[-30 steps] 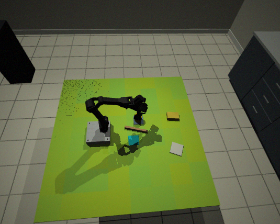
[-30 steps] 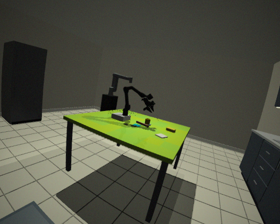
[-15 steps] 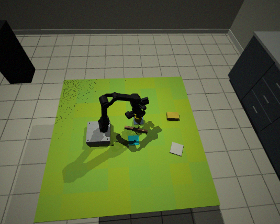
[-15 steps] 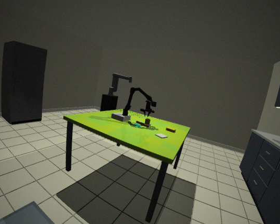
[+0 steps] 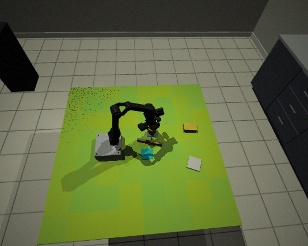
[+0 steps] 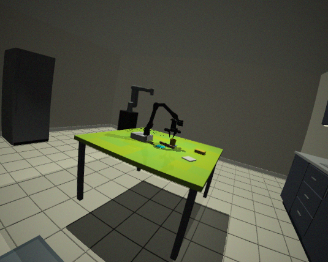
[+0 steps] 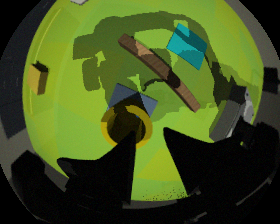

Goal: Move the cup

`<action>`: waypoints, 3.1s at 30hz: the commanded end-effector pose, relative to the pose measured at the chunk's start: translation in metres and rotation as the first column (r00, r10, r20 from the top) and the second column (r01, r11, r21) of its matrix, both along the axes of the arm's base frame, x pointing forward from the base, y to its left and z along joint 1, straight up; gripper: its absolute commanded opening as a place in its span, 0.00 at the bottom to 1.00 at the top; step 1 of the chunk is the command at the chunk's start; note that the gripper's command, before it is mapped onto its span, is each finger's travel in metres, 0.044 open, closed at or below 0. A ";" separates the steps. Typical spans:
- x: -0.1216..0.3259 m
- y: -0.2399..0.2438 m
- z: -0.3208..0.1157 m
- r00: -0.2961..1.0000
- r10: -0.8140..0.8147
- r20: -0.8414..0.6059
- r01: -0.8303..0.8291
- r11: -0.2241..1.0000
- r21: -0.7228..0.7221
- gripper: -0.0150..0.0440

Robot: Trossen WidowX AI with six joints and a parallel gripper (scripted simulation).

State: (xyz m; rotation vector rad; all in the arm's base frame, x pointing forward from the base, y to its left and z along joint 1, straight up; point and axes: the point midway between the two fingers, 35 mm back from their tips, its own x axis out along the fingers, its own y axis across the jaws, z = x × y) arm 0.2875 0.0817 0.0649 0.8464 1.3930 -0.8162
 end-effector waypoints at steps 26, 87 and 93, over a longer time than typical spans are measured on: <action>0.000 0.000 -0.047 1.000 -0.004 -0.002 0.004 1.000 -0.006 0.54; -0.001 0.002 -0.001 1.000 0.000 0.000 0.000 1.000 0.000 0.25; -0.003 -0.006 -0.001 1.000 -0.001 -0.001 0.001 1.000 -0.002 0.25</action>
